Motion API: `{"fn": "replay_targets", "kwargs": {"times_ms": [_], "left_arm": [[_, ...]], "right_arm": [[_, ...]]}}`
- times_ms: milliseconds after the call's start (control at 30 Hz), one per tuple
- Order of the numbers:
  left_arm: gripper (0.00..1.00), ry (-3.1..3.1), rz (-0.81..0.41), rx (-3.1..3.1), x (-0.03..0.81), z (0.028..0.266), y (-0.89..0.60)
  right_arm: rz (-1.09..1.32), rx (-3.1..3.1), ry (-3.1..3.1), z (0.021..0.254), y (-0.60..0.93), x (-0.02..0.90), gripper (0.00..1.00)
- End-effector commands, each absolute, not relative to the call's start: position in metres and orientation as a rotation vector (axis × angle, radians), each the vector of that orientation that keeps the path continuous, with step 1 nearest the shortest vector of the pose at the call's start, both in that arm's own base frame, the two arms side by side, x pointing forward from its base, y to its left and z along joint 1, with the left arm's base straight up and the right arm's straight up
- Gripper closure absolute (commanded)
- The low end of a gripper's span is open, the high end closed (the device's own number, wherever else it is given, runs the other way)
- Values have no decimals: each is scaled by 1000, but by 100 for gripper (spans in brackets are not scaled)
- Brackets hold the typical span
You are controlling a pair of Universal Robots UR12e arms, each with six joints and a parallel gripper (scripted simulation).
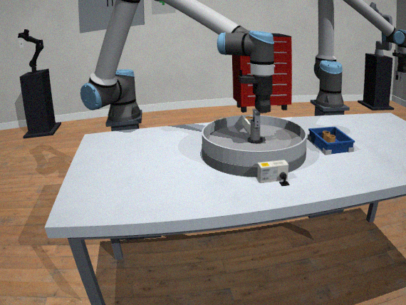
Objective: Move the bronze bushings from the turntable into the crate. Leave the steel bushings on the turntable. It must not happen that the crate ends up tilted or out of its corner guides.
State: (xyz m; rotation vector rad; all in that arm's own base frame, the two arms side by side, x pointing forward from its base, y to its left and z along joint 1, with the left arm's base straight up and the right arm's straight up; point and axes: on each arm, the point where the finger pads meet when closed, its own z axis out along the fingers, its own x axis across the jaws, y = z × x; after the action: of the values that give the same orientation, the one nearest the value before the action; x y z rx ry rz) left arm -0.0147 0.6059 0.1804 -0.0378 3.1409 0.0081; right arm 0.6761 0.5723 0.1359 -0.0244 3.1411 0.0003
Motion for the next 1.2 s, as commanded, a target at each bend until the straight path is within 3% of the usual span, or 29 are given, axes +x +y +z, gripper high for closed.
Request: {"fn": "replay_targets", "kwargs": {"times_ms": [0, 400, 767, 1167], "left_arm": [[0, 3141, 0, -43, -16, 177, 604], [0, 3141, 0, -43, -16, 177, 604], [0, 3141, 0, -43, -16, 177, 604], [0, 3141, 0, -43, -16, 177, 604]], "right_arm": [[1, -22, 3141, 135, 571, 678, 62], [2, -22, 3141, 136, 571, 678, 62], [8, -22, 3138, 179, 572, 679, 62], [-5, -23, 3144, 178, 570, 676, 62]]}}
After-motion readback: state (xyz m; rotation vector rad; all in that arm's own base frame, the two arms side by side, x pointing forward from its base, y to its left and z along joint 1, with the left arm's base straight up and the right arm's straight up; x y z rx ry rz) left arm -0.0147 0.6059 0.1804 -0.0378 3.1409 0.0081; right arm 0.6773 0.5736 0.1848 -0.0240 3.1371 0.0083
